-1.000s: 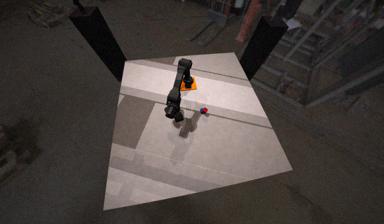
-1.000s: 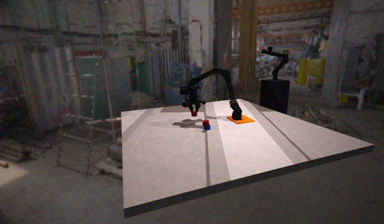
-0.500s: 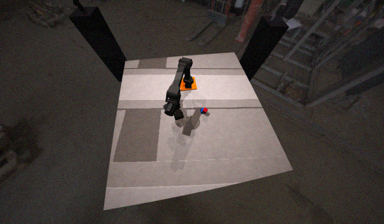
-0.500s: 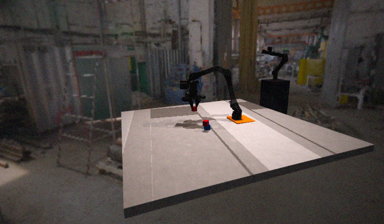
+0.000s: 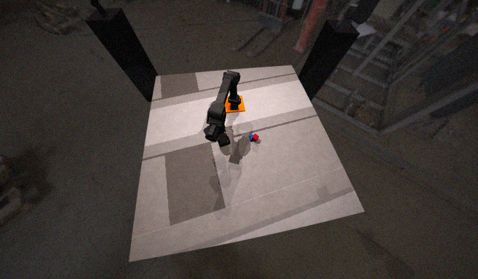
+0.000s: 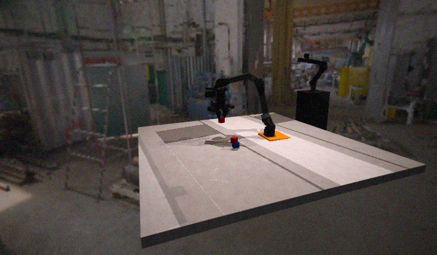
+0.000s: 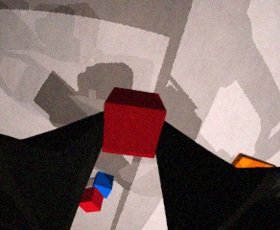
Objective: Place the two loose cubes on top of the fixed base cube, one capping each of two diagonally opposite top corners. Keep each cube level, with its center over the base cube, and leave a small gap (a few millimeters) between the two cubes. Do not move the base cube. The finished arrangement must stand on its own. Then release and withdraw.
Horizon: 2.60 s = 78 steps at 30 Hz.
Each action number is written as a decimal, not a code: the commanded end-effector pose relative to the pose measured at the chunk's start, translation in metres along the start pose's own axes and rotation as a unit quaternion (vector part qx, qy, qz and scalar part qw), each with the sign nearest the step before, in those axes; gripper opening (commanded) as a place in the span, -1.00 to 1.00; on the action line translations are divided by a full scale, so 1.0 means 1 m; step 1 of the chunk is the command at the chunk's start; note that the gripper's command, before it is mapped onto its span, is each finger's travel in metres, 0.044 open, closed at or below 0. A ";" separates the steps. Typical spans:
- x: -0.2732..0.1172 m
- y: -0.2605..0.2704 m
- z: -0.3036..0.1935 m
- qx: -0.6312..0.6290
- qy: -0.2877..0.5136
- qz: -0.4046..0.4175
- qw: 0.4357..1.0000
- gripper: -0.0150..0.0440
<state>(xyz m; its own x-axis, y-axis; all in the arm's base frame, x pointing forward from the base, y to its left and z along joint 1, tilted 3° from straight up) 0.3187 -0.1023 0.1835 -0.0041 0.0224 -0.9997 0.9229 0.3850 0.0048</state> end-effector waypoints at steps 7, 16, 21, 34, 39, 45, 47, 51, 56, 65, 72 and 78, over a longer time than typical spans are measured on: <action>-0.002 0.014 -0.030 -0.152 -0.002 0.001 0.988 -0.14; -0.001 0.024 -0.057 -0.288 -0.001 0.001 0.958 -0.14; 0.000 0.028 -0.072 -0.361 -0.001 0.002 0.932 -0.14; 0.002 0.036 -0.112 -0.541 0.000 0.003 0.841 -0.14; 0.002 0.038 -0.128 -0.605 0.001 0.004 0.796 -0.14; 0.003 0.039 -0.146 -0.676 0.001 0.004 0.737 -0.14; 0.004 0.039 -0.152 -0.699 0.001 0.005 0.715 -0.14; 0.004 0.038 -0.164 -0.742 0.001 0.005 0.671 -0.14; 0.005 0.037 -0.179 -0.792 0.002 0.006 0.611 -0.14; 0.007 0.034 -0.201 -0.857 0.002 0.007 0.515 -0.14; 0.009 0.034 -0.201 -0.858 0.002 0.007 0.514 -0.14; 0.027 0.034 -0.202 -0.865 0.001 0.000 0.502 -0.14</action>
<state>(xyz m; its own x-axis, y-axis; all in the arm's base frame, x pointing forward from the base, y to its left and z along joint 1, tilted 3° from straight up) 0.2735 0.0968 0.1717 -0.0031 0.0331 -0.9994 -0.7782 0.6275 0.0232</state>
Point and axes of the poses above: the point midway between the two fingers, 35 mm back from their tips, its own x axis out along the fingers, its own y axis across the jaws, z = x × y, the point moved 4 cm from there along -x, back along the fingers, and after that the axes turned 4 degrees about -x, right-handed, at the moved point
